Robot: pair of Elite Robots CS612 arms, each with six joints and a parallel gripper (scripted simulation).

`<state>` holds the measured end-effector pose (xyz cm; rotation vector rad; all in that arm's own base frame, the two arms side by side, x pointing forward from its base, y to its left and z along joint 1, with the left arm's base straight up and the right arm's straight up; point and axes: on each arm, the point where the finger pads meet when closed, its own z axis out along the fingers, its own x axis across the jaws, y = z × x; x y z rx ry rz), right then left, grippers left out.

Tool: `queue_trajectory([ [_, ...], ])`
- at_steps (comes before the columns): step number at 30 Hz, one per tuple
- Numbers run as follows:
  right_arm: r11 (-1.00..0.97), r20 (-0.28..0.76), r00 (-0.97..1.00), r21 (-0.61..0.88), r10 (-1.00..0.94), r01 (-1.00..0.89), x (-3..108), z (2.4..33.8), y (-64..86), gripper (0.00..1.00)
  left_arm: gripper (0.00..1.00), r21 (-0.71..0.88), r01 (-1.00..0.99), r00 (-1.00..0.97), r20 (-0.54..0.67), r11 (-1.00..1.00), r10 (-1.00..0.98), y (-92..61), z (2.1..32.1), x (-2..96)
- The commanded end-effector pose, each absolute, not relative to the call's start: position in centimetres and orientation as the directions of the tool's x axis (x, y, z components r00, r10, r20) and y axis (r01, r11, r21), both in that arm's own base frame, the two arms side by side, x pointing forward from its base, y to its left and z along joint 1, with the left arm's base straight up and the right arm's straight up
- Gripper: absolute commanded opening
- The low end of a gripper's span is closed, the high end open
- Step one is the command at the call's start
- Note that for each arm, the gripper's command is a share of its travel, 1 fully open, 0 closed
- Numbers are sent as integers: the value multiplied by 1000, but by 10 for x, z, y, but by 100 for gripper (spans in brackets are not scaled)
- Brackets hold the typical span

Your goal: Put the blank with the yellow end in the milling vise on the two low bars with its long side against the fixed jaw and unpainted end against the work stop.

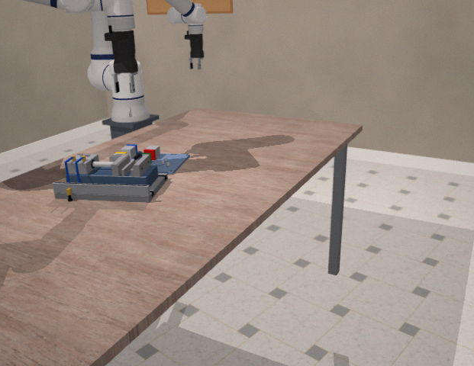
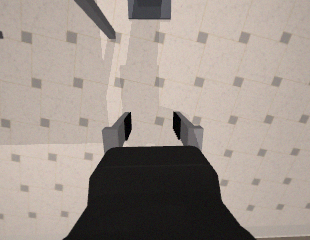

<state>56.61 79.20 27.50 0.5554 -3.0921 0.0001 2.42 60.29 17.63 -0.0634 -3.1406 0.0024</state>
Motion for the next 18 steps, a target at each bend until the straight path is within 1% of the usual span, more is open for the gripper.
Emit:
queue_trajectory([
  [1, 938, -2, -938, 1, -348, -348, 565, 266, 789, 100, 100, 0, 40, -999, 0, 999, 40, 603, 177, 24],
  [13, 938, -2, -938, 1, -348, -348, 560, 232, 778, 100, 100, 0, 40, -999, 0, 999, 40, 603, 177, 24],
  [15, 938, -2, -938, 1, -348, -348, 560, 232, 778, 100, 100, 0, 40, -999, 0, 999, 40, 603, 177, 24],
  [18, 938, -2, -938, 1, -348, -348, 558, 224, 776, 100, 100, 0, 40, -999, 0, 999, 40, 603, 177, 24],
])
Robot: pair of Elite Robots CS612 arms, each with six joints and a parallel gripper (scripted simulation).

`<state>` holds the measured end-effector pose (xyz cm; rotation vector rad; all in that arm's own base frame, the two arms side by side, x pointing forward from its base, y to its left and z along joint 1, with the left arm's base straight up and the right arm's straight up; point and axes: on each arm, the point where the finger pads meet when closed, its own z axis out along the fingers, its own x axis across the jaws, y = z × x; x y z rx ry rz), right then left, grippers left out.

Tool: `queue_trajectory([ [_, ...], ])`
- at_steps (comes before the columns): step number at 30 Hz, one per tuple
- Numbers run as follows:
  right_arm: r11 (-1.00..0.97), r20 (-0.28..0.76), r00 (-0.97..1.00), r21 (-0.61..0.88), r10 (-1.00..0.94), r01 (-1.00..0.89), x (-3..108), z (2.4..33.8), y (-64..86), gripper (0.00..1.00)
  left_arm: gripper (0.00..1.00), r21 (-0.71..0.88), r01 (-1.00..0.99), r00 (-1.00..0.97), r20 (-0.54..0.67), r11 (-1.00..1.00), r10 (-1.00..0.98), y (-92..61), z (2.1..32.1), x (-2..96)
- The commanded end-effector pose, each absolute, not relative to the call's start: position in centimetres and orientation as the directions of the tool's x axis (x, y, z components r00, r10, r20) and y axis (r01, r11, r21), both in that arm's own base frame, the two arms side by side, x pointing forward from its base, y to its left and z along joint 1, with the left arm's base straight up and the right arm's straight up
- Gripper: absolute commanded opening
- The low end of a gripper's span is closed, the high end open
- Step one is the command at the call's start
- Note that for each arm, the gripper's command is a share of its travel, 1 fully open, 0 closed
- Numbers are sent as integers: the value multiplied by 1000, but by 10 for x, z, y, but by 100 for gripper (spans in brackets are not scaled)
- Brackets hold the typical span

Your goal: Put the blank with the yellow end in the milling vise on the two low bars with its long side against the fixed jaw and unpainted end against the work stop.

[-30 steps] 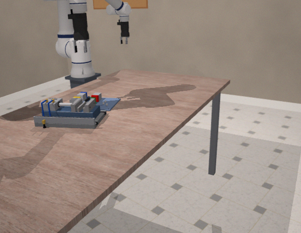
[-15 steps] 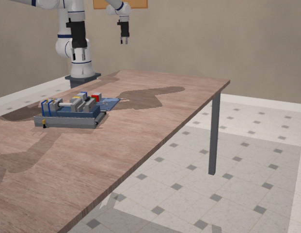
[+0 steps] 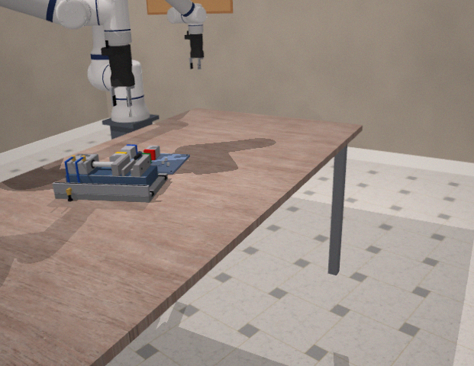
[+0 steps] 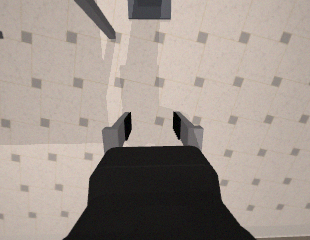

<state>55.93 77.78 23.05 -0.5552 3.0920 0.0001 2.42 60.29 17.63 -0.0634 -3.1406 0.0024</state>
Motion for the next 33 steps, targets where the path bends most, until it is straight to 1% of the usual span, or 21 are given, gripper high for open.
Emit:
queue_trajectory([
  [1, 938, -2, -938, 1, -348, -348, 558, 221, 775, 100, 100, 0, 40, -999, 0, 999, 40, 603, 177, 24],
  [29, 938, -2, -938, 1, -348, -348, 547, 147, 751, 100, 100, 0, 40, -999, 0, 999, 40, 603, 177, 24],
  [33, 938, -2, -938, 1, -348, -348, 547, 146, 751, 100, 100, 0, 40, -999, 0, 999, 40, 603, 177, 24],
])
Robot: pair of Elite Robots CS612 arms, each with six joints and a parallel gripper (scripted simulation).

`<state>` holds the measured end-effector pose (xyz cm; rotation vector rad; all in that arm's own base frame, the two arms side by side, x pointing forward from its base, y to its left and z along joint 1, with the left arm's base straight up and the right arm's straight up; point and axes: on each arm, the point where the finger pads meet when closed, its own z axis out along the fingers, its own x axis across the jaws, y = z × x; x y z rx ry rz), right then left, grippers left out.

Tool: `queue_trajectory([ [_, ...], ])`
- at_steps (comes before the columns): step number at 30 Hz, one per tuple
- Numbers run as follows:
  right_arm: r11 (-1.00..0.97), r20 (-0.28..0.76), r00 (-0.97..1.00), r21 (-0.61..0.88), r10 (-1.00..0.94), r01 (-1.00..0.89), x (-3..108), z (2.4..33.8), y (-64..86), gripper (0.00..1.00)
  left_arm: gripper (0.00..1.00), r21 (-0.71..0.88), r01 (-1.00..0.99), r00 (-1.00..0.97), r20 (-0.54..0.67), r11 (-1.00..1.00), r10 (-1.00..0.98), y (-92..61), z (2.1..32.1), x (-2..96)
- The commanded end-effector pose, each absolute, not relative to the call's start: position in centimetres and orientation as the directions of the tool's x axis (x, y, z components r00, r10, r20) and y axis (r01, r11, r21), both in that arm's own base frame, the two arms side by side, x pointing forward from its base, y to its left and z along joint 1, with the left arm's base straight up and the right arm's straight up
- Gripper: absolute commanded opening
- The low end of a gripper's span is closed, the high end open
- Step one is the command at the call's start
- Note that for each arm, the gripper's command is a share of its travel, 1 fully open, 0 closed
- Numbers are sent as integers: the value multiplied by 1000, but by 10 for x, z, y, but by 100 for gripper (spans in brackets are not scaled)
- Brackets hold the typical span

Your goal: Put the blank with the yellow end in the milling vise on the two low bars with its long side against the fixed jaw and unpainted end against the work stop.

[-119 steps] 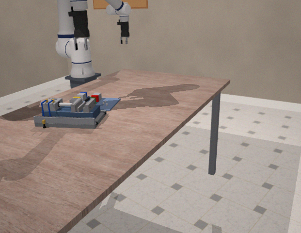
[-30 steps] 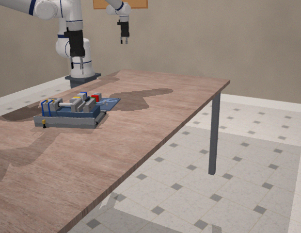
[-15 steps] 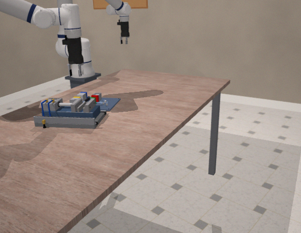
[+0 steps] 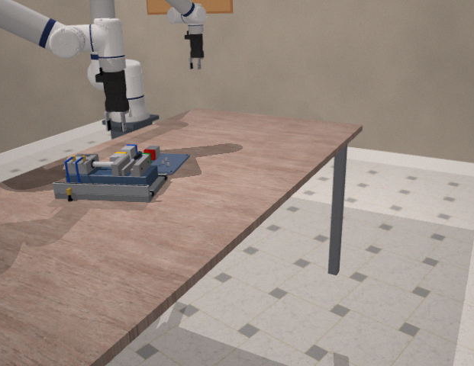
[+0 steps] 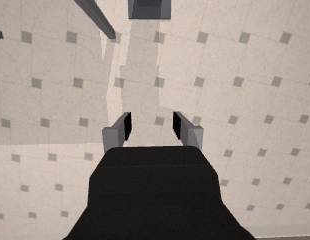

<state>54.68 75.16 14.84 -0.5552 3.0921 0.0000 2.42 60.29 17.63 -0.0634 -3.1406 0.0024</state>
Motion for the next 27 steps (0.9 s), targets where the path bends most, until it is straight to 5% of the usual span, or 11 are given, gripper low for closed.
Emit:
queue_trajectory([
  [1, 938, -2, -938, 1, -348, -348, 546, 145, 751, 100, 100, 0, 40, -999, 0, 999, 40, 603, 177, 24],
  [27, 938, -2, -938, 1, -348, -348, 545, 112, 748, 100, 100, 0, 40, -999, 0, 999, 40, 603, 177, 24],
])
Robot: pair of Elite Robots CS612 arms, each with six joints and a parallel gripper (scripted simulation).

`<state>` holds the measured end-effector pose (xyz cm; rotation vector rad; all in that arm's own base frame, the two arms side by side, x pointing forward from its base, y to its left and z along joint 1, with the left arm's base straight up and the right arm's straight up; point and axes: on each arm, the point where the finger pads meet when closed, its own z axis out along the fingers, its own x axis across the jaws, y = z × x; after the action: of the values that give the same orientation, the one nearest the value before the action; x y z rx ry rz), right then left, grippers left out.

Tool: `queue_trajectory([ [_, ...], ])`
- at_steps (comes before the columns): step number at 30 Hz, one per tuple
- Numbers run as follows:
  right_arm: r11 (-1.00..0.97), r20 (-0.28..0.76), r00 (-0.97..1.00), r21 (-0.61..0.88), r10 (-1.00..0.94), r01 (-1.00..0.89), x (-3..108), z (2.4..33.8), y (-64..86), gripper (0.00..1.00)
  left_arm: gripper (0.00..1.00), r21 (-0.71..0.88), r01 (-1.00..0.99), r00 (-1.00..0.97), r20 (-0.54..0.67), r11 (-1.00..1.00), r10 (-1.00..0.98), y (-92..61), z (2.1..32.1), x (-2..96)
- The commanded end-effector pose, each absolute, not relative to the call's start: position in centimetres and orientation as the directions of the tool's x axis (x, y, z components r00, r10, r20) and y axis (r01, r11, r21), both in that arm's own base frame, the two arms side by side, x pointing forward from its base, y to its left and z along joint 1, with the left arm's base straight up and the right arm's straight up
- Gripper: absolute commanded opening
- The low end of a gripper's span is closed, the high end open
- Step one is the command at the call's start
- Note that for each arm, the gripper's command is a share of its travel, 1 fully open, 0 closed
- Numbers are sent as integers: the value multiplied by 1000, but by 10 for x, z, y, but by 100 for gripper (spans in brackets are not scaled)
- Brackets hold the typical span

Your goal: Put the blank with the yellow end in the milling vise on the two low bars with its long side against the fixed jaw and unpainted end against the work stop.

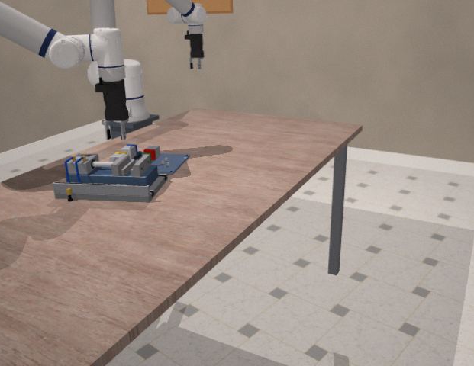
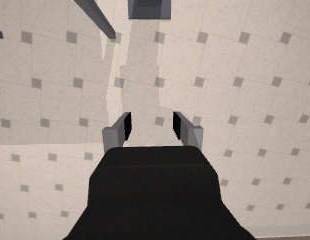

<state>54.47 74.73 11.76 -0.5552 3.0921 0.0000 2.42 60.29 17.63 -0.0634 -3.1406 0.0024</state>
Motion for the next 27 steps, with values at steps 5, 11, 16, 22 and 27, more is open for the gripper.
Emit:
queue_trajectory([
  [5, 938, -2, -938, 1, -348, -348, 545, 107, 748, 100, 100, 0, 40, -999, 0, 999, 40, 603, 177, 24],
  [11, 938, -2, -938, 1, -348, -348, 545, 96, 748, 100, 100, 0, 40, -999, 0, 999, 40, 603, 177, 24],
  [16, 938, -2, -938, 1, -348, -348, 545, 87, 748, 100, 100, 0, 40, -999, 0, 999, 40, 603, 177, 24],
  [22, 938, -2, -938, 1, -348, -348, 545, 80, 748, 100, 100, 0, 40, -999, 0, 999, 40, 603, 177, 24],
  [27, 938, -2, -938, 1, -348, -348, 545, 75, 748, 100, 100, 0, 40, -999, 0, 999, 40, 603, 177, 24],
])
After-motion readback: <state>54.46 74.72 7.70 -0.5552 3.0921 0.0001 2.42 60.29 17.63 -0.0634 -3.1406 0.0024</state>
